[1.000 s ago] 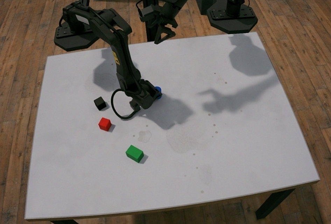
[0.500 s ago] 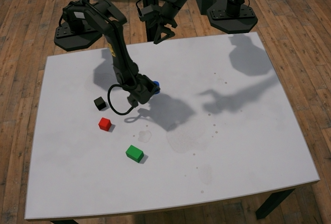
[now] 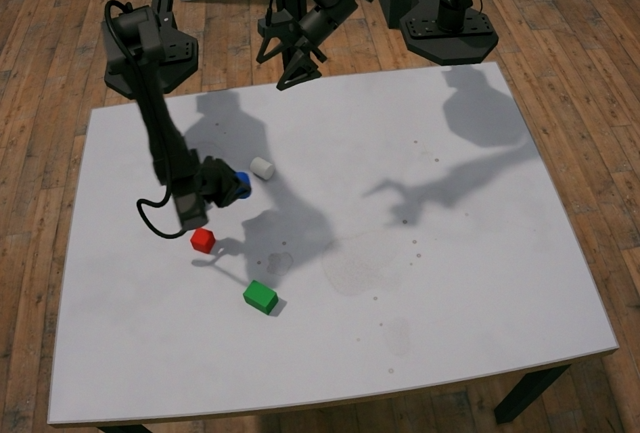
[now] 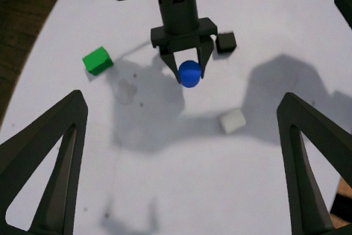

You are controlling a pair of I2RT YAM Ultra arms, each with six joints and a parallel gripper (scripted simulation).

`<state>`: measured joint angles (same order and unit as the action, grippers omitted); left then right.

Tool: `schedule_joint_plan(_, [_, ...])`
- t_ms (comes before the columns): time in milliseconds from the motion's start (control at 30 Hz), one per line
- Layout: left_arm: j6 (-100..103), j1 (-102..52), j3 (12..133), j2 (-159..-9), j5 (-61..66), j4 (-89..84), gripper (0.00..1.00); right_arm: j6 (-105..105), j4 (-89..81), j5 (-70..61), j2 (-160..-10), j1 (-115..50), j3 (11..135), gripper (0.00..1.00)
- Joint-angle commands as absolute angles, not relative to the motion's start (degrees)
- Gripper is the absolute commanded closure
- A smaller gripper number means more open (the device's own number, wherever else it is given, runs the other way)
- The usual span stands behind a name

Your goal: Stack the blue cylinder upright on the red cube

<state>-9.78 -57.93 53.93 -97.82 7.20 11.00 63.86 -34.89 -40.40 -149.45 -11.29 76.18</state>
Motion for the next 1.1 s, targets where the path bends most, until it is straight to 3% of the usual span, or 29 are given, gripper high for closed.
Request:
schedule_joint_plan(0, [-5.3, -59.2, 50.0, -98.0, 4.2, 26.3, 0.00, 54.4, -47.8, -37.9, -148.2, -6.2, 80.8, 0.66])
schedule_joint_plan(267, [-1.4, -61.2, 42.7, -100.5, 0.7, 42.5, 0.00, 45.3, -63.6, -34.3, -151.1, 2.7, 94.6, 0.66])
schedule_joint_plan(500, [-1.6, -61.8, 41.3, -102.1, 0.4, 44.9, 0.00, 42.9, -68.9, -32.9, -153.7, 5.0, 101.5, 0.66])
schedule_joint_plan(1067, [-1.7, -61.7, 41.2, -101.8, 0.3, 45.2, 0.00, 43.0, -68.9, -33.2, -154.0, 5.1, 103.3, 0.66])
